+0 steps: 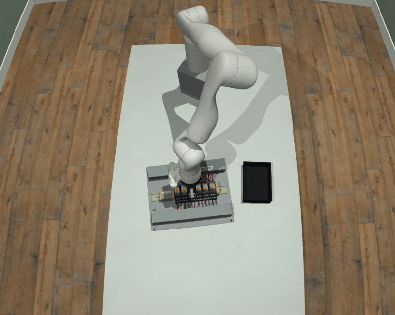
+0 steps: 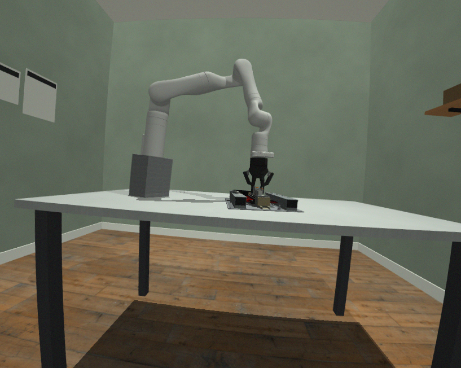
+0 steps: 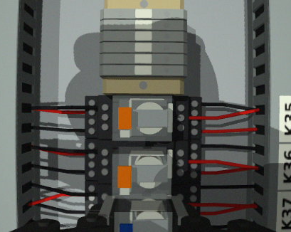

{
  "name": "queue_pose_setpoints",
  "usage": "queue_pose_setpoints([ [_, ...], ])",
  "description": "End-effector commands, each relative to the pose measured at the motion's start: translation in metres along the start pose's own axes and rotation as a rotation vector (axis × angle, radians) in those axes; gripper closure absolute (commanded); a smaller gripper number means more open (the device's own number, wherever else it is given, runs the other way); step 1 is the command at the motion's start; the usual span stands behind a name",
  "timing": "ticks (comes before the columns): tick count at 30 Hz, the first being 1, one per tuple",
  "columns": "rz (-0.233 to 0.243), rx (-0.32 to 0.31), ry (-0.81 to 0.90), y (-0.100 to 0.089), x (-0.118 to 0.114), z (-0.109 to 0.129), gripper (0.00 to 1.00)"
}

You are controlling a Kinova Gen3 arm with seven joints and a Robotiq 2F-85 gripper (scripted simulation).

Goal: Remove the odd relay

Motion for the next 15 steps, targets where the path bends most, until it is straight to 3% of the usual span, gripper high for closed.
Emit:
queue_pose_setpoints([
  [1, -0.004, -0.001, 0.000, -0.0008, -0.0011, 0.0002, 1.00],
  [15, -0.023, -0.005, 0.000, -0.0009, -0.0019, 0.0004, 1.00],
])
Point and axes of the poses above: the point where the finger pads meet when closed, its own y axis out along the fingers, its own x axis across the jaws, z = x × y, the point moved 2 cm from there along -y, back along the fingers, and after that the axes turned 11 degrees about -y, right-handed, at the moved point
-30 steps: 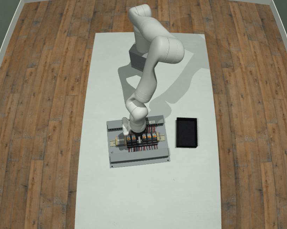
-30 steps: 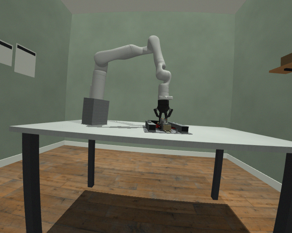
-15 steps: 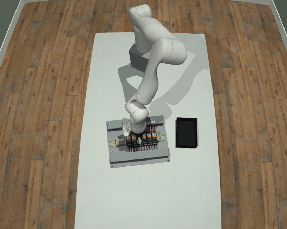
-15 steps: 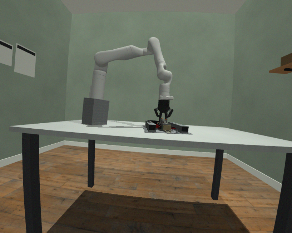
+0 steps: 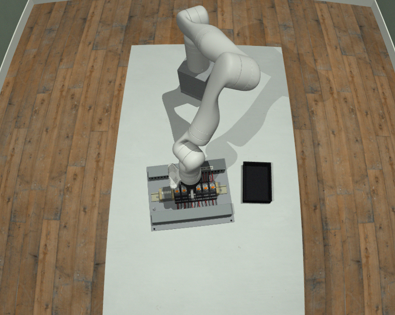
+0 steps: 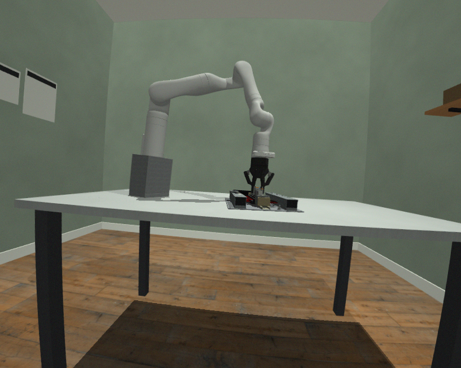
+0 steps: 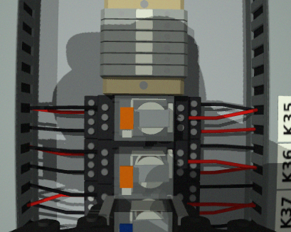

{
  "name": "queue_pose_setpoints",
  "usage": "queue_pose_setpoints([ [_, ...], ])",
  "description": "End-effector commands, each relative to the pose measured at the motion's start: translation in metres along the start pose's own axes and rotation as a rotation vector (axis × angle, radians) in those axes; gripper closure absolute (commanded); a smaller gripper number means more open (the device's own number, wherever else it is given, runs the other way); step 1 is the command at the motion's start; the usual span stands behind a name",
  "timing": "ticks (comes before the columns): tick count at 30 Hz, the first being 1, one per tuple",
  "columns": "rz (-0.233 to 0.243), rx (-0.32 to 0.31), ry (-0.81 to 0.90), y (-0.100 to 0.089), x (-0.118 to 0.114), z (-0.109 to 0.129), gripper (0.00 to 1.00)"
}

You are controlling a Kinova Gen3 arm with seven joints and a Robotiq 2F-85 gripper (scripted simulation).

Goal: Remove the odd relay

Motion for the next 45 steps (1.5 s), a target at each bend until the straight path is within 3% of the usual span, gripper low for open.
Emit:
queue_pose_setpoints([
  [1, -0.001, 0.000, 0.000, -0.0008, -0.0008, 0.0002, 1.00],
  [45, -0.074, -0.014, 0.000, -0.0010, -0.0042, 0.0009, 1.00],
])
Point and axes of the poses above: the point where the finger pads meet when closed, its own y axis out along the fingers, its own x axis across the jaws, z = x × y, the point moved 2 cm from there along -y, back along the fingers, and after that the axes turned 11 degrees about -y, right-handed, at the moved point
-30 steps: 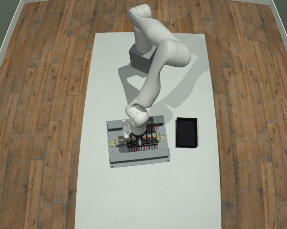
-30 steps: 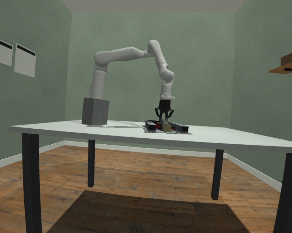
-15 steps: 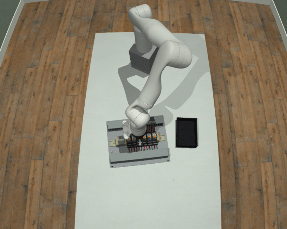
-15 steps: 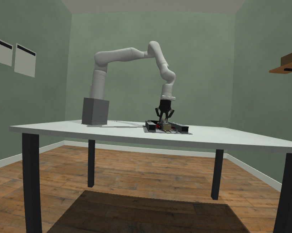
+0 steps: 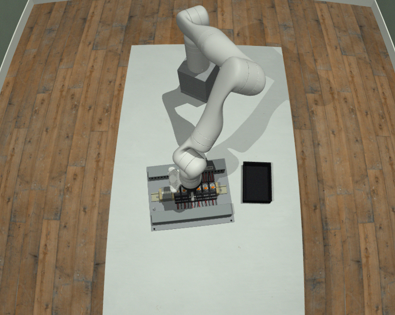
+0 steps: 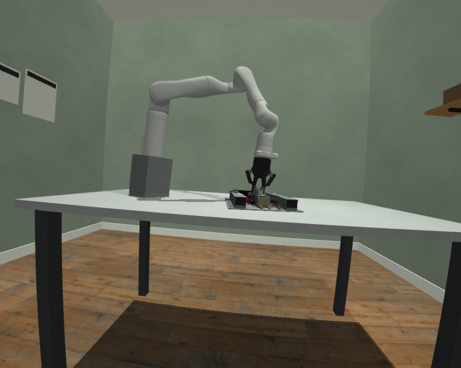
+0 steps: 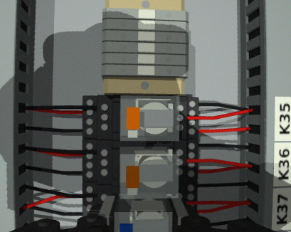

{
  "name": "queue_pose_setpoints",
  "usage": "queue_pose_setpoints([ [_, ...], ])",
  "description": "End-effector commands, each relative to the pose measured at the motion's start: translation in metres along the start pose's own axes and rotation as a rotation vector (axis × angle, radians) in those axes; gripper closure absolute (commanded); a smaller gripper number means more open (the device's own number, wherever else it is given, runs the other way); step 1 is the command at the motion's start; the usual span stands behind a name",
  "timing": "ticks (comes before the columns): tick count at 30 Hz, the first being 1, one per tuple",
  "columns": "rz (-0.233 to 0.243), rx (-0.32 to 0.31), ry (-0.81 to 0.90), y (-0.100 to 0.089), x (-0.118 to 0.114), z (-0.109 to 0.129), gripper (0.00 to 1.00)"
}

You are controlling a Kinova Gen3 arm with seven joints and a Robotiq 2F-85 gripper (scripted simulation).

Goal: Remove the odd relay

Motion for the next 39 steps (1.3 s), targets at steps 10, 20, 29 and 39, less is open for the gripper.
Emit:
queue_pose_setpoints([
  [10, -0.015, -0.003, 0.000, -0.0008, -0.0014, 0.0003, 1.00],
  [20, -0.030, -0.006, 0.000, -0.0009, -0.0020, 0.0005, 1.00],
  [29, -0.013, -0.003, 0.000, -0.0010, -0.0014, 0.0003, 1.00],
  [39, -0.001, 0.000, 0.000, -0.0011, -0.0007, 0.0002, 1.00],
])
Point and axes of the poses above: the point where the finger pads meet when closed, its own y axis out along the fingers, its own x axis across the jaws, z = x × y, the point moved 2 cm from there along -y, back along the fingers, and after that the axes turned 11 degrees about -y, right-handed, at the moved point
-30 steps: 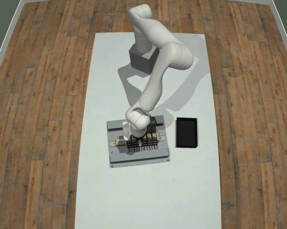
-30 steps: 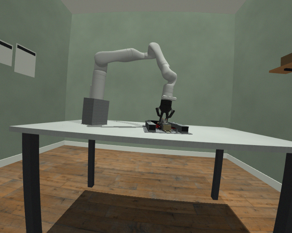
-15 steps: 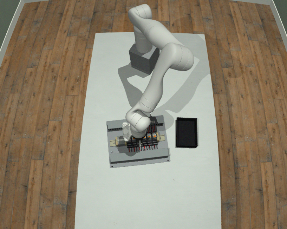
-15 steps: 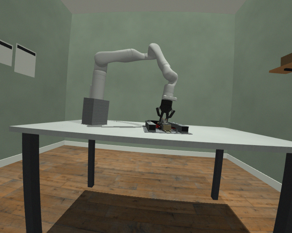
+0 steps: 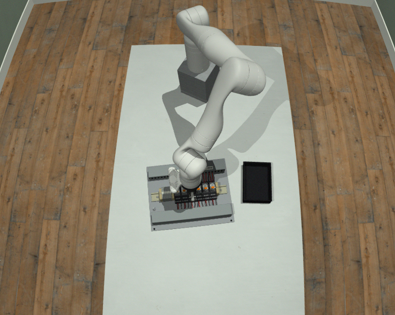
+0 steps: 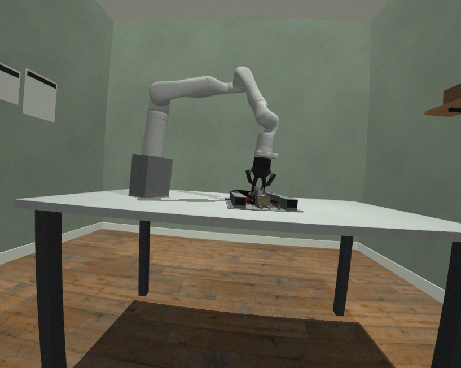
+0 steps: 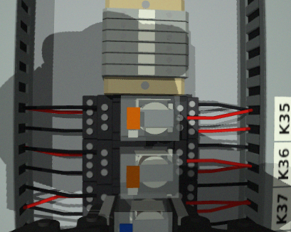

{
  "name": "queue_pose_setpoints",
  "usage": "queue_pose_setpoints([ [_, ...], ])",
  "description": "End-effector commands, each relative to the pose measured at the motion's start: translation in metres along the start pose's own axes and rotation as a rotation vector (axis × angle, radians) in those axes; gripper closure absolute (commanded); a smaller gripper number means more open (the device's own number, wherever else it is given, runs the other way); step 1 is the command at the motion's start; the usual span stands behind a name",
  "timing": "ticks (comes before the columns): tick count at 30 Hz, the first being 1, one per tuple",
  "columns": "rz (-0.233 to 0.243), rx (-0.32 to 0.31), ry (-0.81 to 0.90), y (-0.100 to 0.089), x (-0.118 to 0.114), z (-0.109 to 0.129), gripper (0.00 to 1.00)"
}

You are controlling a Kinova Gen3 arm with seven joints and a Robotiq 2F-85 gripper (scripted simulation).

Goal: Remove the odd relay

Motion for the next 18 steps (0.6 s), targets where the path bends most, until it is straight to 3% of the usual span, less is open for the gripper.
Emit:
queue_pose_setpoints([
  [1, 0.004, 0.001, 0.000, -0.0009, -0.0005, 0.0002, 1.00],
  [18, 0.029, 0.006, 0.000, -0.0010, 0.0007, -0.0001, 1.00],
])
Point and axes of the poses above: the point where the finger pads meet when closed, its own y axis out along the fingers, its own x axis across the jaws, z = x × y, the point moved 2 cm from there along -y, back along the fingers, and after that the axes turned 11 degrees about -y, right-handed, at the moved point
